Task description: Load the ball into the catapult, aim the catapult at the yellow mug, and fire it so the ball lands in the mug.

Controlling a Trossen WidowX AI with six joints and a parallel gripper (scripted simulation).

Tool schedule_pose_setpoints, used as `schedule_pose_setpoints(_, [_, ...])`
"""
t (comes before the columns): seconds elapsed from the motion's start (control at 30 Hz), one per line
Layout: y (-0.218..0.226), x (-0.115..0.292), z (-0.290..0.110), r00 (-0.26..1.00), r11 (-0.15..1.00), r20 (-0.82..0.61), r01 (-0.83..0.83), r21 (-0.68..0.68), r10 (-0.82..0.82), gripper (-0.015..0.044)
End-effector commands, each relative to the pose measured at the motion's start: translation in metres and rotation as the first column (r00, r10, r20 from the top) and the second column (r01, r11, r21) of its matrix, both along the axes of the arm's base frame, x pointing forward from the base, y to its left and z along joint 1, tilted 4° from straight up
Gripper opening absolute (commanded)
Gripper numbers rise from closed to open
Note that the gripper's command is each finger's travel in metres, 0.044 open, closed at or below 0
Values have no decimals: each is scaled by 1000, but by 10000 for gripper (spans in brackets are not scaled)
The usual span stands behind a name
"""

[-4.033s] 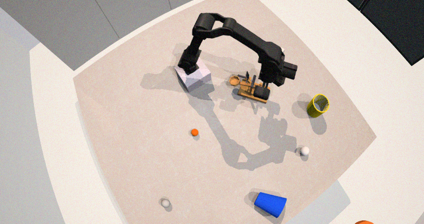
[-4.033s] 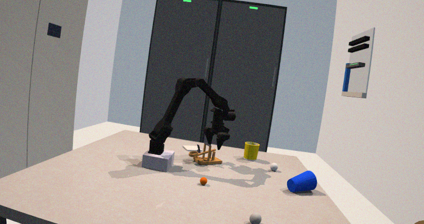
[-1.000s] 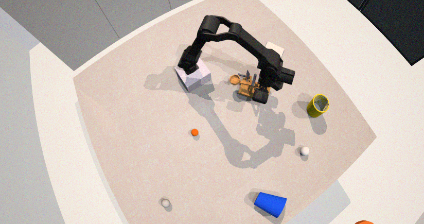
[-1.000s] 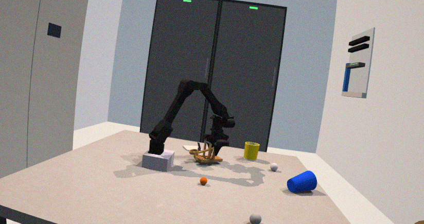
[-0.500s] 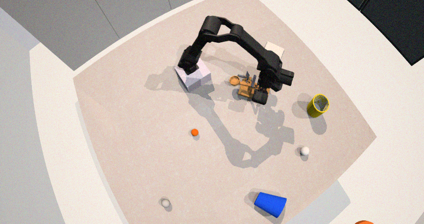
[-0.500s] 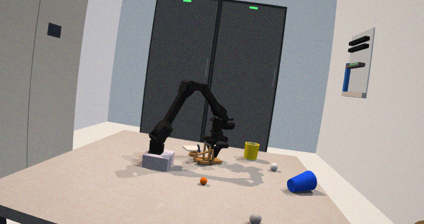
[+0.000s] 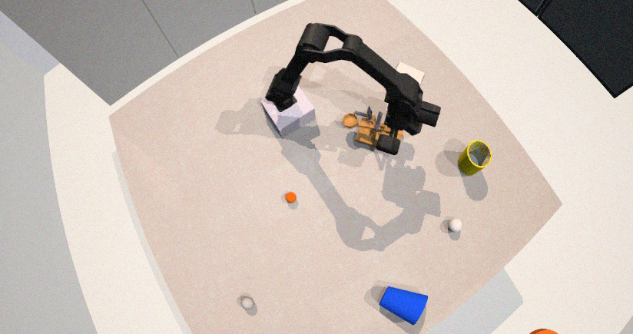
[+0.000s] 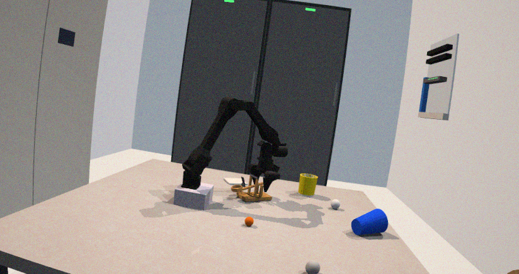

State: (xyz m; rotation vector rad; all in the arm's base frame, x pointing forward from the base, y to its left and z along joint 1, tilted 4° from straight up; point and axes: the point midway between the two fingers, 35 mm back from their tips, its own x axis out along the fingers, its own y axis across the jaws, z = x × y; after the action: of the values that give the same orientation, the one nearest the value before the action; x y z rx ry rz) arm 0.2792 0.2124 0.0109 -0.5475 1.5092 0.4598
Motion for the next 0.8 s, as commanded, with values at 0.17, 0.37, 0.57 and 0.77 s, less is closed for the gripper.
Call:
schedule_pose_setpoints(0.17, [5,-1,91,1000,1000,17,2,14,-2,440])
schedule_pose_setpoints(0.37, [7,2,81,1000,1000,25,-3,20,2,440])
schedule_pose_setpoints(0.57, [2,-1,49,1000,1000,14,-3,12,2,440])
schedule_pose_setpoints(0.77, [1,-2,39,1000,1000,14,-3,11,2,440])
